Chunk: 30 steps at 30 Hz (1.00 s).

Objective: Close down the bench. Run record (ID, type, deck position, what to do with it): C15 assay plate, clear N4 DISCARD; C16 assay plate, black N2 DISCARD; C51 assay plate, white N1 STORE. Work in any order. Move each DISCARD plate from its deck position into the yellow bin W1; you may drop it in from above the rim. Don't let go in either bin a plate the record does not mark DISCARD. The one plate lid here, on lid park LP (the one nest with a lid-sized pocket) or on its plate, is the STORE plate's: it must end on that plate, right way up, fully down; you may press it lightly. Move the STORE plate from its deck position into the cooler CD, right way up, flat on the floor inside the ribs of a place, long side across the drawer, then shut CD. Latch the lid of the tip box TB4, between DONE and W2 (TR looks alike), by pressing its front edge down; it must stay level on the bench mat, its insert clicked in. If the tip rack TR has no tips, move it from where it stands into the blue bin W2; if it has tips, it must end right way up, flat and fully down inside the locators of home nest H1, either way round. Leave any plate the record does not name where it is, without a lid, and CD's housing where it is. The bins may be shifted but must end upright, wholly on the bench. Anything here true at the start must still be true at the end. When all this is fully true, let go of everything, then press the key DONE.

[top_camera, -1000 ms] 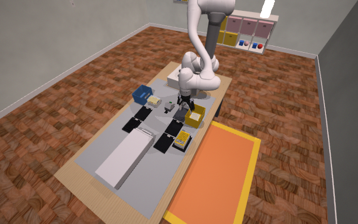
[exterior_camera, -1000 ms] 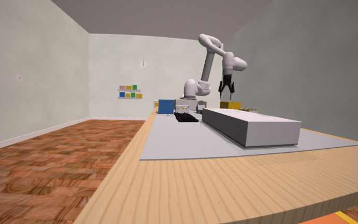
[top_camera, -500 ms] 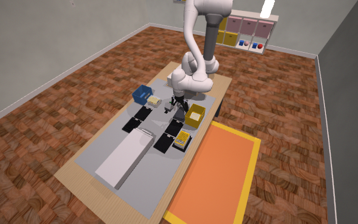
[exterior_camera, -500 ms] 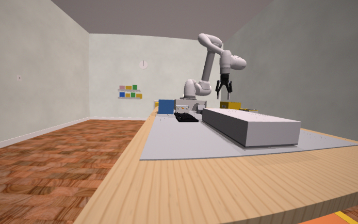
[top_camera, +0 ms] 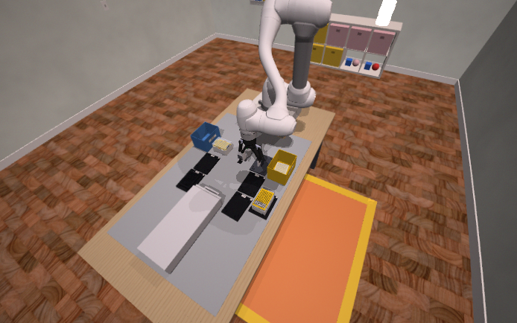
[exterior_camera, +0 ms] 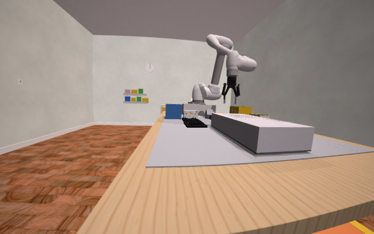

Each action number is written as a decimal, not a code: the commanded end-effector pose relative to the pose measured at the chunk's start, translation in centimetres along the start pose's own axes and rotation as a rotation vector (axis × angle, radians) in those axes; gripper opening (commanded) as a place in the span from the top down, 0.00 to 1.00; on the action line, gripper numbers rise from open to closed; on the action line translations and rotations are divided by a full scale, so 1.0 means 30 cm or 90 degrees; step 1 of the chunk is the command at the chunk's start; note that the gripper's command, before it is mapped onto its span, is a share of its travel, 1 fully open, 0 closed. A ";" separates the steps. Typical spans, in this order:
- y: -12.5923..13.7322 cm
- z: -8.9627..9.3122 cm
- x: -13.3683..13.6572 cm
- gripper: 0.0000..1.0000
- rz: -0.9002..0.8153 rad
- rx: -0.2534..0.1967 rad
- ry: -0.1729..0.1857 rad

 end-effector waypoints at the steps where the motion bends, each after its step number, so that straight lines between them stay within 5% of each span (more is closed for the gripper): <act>1: -0.023 0.000 0.057 0.34 0.000 -0.002 0.001; 30: -0.141 0.000 0.369 0.34 0.000 -0.002 0.001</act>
Point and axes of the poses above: the point where the finger pads meet when closed, its own z axis out along the fingers, its own x axis across the jaws, y = z × x, the point moved 10 cm from there along -z, back along the fingers, and after that the axes turned 12 degrees about -z, right-handed, at the moved point
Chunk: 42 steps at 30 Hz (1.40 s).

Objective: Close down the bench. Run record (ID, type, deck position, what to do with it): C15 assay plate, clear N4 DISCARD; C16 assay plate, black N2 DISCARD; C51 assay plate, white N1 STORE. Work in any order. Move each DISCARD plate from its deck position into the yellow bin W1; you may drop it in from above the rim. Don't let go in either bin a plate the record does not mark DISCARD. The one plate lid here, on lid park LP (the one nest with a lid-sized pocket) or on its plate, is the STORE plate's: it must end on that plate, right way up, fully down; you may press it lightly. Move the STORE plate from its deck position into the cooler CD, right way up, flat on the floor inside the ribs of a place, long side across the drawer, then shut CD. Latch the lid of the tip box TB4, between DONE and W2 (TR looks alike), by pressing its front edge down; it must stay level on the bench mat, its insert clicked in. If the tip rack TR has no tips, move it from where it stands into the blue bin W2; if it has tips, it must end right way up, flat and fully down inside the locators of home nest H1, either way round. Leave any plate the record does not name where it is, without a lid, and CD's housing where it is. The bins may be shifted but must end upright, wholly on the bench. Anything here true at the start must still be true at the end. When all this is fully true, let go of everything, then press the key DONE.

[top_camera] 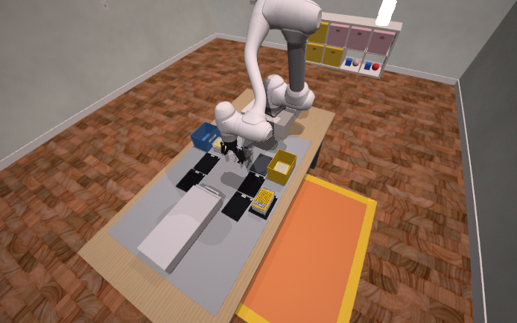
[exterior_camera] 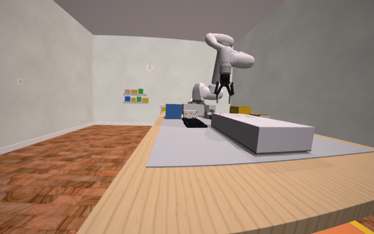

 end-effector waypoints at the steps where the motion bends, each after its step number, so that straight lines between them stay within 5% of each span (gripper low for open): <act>1: -0.019 0.000 0.054 0.34 0.000 -0.002 0.000; 42: -0.195 0.000 0.515 0.34 0.000 -0.002 0.000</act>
Point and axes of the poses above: the point where the finger pads meet when closed, its own z axis out along the fingers, its own x axis across the jaws, y = z × x, the point moved 10 cm from there along -z, back along the fingers, and after that the axes turned 12 degrees about -z, right-handed, at the moved point
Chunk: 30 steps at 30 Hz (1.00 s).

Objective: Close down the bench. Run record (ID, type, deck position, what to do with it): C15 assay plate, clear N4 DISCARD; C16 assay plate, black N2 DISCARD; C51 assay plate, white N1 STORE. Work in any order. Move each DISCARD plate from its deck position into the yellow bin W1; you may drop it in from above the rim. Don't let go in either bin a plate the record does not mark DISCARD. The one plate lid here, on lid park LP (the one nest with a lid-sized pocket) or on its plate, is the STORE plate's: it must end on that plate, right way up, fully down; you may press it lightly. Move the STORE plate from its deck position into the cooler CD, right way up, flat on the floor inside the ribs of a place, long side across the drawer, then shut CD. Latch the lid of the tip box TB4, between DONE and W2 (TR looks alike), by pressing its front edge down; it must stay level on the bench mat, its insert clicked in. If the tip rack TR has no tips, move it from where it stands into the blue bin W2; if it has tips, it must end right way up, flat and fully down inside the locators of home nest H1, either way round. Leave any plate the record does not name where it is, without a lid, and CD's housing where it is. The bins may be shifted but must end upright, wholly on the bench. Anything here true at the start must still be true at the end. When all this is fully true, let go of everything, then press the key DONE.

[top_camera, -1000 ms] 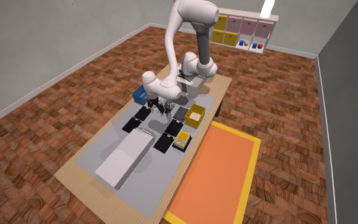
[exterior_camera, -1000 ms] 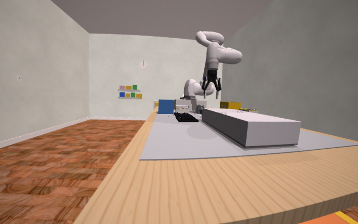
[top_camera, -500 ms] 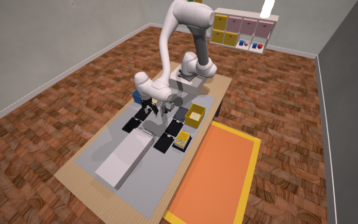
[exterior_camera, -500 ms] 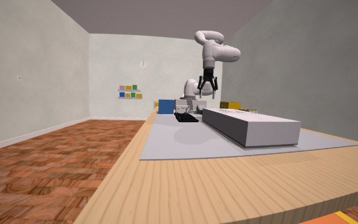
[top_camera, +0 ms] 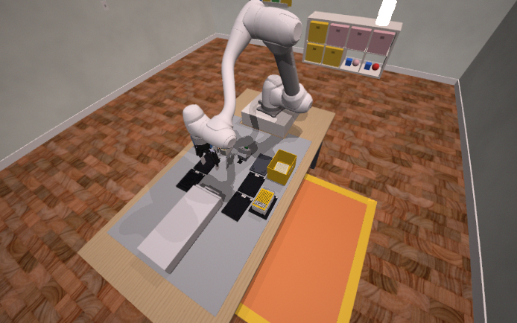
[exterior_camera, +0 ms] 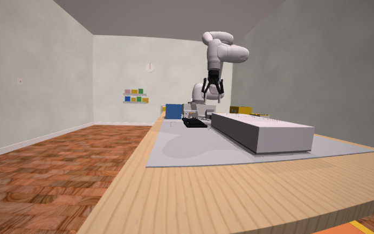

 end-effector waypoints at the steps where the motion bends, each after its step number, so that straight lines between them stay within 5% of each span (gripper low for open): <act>1: -0.019 0.000 0.061 0.34 0.000 -0.002 0.000; 30: -0.138 0.001 0.372 0.34 0.000 -0.002 0.000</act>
Point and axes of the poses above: the point where the finger pads meet when closed, its own z axis out along the fingers, its own x axis across the jaws, y = z × x, the point moved 10 cm from there along -z, back along the fingers, and after that the axes turned 12 degrees about -z, right-handed, at the moved point
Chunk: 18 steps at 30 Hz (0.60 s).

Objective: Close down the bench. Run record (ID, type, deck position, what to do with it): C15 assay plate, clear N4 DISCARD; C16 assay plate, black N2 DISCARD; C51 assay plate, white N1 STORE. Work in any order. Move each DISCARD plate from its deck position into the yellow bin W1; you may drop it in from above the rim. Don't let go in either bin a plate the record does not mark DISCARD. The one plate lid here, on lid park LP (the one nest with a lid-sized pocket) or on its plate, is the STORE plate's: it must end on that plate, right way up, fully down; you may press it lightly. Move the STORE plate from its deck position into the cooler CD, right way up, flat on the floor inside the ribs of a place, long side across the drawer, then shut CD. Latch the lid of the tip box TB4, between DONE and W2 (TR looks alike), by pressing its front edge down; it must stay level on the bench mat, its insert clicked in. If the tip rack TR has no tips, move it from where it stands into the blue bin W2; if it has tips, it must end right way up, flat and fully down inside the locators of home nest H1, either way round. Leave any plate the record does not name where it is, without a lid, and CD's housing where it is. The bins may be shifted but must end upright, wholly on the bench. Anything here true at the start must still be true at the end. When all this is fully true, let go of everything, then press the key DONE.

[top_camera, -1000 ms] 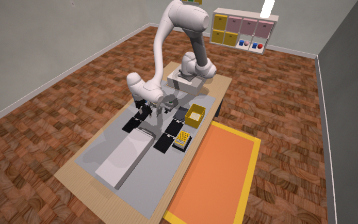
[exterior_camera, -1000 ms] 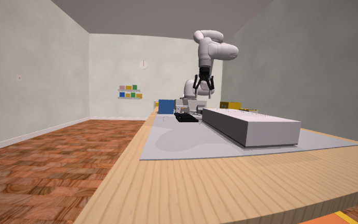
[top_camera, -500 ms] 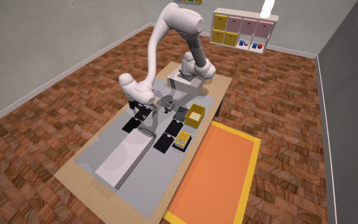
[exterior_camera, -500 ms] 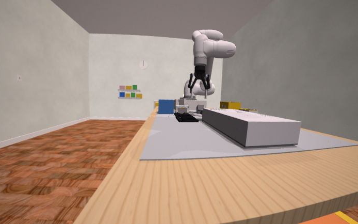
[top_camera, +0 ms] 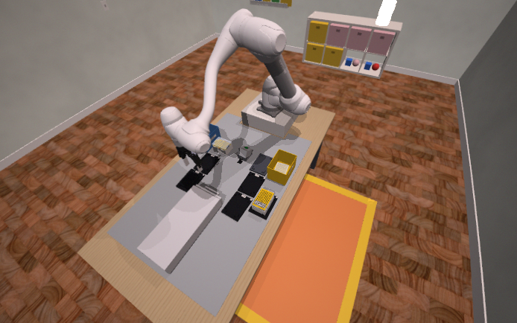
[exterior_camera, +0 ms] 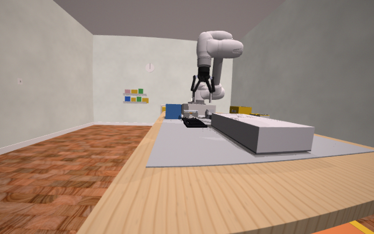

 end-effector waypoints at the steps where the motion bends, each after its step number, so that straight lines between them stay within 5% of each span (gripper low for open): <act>1: -0.016 0.001 0.061 0.34 0.000 -0.002 0.000; 18: -0.070 0.001 0.201 0.34 0.000 -0.002 0.000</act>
Point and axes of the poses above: the point where the finger pads meet when closed, its own z axis out along the fingers, its own x axis across the jaws, y = z × x, the point moved 10 cm from there along -z, back along the fingers, and after that the axes turned 12 degrees about -z, right-handed, at the moved point
